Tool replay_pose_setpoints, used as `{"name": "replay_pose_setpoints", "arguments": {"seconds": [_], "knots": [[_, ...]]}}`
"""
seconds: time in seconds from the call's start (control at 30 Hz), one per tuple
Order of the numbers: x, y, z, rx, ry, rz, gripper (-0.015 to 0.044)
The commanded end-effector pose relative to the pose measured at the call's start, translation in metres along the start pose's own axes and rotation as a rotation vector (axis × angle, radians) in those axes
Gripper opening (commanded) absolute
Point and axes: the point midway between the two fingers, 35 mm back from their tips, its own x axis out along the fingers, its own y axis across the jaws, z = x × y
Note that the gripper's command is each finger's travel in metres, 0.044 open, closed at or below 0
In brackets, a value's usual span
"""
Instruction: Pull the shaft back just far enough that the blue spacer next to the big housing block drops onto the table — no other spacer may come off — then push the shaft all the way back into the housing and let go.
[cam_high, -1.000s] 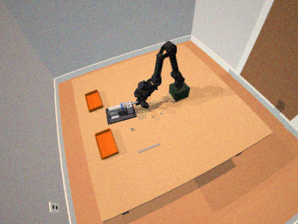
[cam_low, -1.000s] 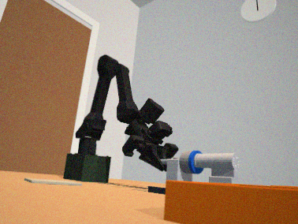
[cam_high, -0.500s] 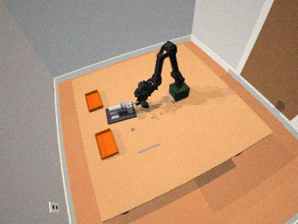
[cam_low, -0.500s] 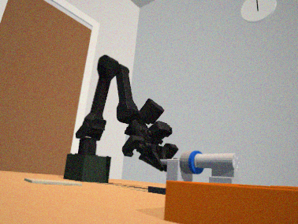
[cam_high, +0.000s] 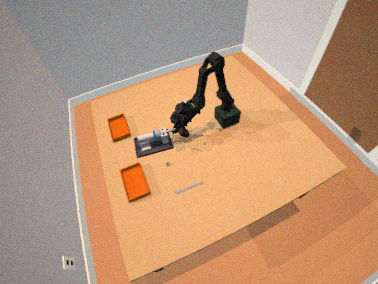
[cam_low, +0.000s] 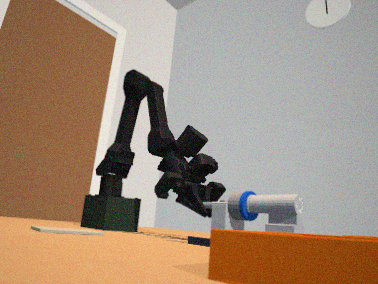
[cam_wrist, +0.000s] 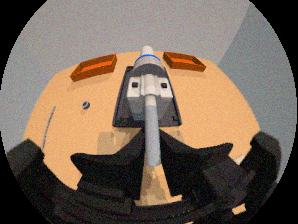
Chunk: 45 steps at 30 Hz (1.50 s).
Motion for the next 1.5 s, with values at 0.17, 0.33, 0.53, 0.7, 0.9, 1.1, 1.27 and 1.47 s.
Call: {"name": "replay_pose_setpoints", "arguments": {"seconds": [0.17, 0.33, 0.53, 0.7, 0.9, 1.1, 1.27, 1.47], "knots": [[-0.0010, 0.0001, -0.0008, 0.003, 0.001, 0.001, 0.0000], [-0.0013, 0.0001, -0.0012, 0.003, 0.001, 0.001, 0.0000], [-0.0016, 0.0001, -0.0016, 0.003, 0.001, 0.001, 0.0000], [-0.0019, 0.0001, -0.0019, 0.003, 0.001, 0.001, 0.0000], [-0.0024, 0.0001, -0.0023, 0.003, 0.001, 0.001, 0.0000], [-0.0027, 0.0001, -0.0026, 0.003, 0.001, 0.001, 0.0000], [-0.0030, 0.0001, -0.0030, 0.003, 0.001, 0.001, 0.0000], [-0.0033, 0.0001, -0.0033, 0.003, 0.001, 0.001, 0.0000]]}}
